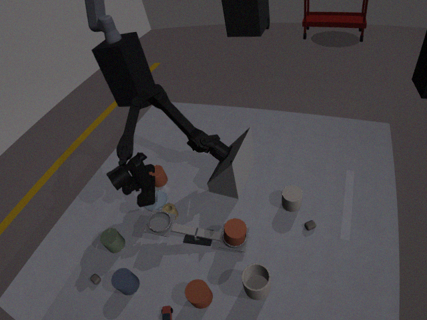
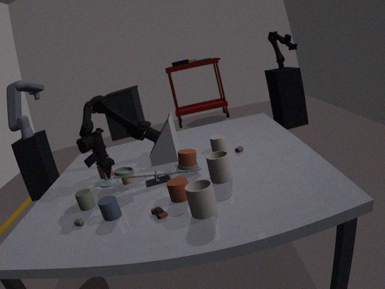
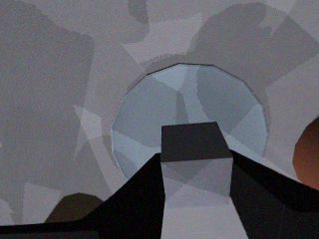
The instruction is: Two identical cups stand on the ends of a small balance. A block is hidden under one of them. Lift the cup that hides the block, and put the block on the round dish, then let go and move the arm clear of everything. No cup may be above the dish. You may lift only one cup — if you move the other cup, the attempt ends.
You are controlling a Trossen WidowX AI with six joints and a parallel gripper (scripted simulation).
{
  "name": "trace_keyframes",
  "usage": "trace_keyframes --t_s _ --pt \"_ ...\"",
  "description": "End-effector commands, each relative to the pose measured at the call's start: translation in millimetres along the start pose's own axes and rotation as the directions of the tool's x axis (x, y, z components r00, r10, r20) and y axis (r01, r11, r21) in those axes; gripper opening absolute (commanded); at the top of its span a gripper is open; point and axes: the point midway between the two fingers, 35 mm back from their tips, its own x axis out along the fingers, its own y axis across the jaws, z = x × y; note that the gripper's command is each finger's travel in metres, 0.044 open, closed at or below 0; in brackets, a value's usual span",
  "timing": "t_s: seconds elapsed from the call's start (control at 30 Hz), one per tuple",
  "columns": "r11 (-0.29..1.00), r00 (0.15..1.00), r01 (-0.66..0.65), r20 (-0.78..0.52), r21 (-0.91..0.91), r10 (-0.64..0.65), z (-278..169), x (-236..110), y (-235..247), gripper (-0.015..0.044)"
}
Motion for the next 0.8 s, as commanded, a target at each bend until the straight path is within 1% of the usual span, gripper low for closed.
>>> trace_keyframes --t_s 0.0,0.2,0.23,0.7,0.77 --pt "1.000 1.000 -0.001 -0.005 -0.006 0.001 -2.1 7.4 0.3 0.0000" --pt "1.000 1.000 0.000 -0.005 -0.006 0.000 -2.2 14.6 0.0 0.0000" --pt "1.000 1.000 0.000 0.002 0.002 0.000 0.2 9.7 -0.9 0.0026" --pt "1.000 1.000 0.000 0.002 0.002 0.000 0.2 9.7 -0.9 0.0394" --pt "1.000 1.000 -0.013 0.016 0.012 0.012 1.5 5.7 3.3 0.0440"
